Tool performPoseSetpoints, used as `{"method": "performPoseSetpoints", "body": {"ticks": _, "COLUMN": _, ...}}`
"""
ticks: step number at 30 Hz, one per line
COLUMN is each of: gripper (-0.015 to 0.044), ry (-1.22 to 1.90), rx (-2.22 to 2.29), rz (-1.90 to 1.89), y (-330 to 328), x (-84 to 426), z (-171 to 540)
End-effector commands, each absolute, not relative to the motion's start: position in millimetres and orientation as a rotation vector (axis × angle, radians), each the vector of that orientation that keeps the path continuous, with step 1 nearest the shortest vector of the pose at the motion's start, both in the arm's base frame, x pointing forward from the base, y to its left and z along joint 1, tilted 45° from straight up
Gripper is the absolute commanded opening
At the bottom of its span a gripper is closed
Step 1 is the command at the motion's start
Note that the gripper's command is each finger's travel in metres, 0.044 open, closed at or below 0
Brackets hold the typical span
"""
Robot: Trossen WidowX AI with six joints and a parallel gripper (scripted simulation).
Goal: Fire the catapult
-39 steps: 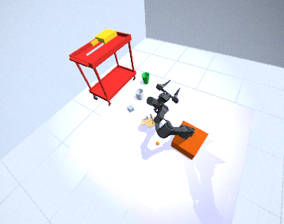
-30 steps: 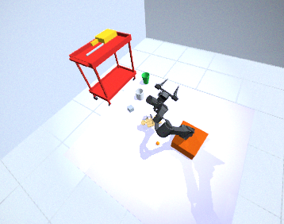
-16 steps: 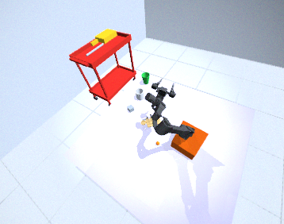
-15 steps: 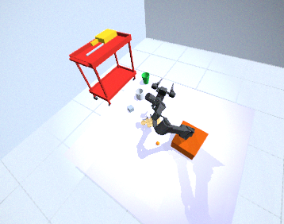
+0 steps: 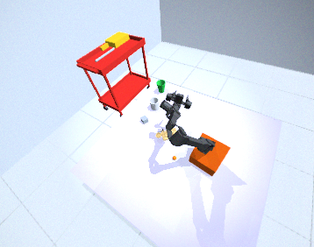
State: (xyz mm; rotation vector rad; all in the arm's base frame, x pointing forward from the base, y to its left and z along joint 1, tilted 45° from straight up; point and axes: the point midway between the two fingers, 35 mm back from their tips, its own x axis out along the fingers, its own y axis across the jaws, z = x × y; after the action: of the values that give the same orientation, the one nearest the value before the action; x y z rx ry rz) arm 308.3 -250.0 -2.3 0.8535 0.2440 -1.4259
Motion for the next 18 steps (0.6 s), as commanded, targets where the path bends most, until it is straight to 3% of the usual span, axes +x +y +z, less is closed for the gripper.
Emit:
{"method": "performPoseSetpoints", "body": {"ticks": 1, "gripper": 0.0440, "ry": 0.325, "rx": 0.940, "rz": -1.389, "y": -239.9, "x": 316.4, "z": -16.2}}
{"method": "performPoseSetpoints", "body": {"ticks": 18, "gripper": 0.0440, "ry": 0.714, "rx": 1.324, "rz": -1.293, "y": -177.9, "x": 326.9, "z": -63.8}}
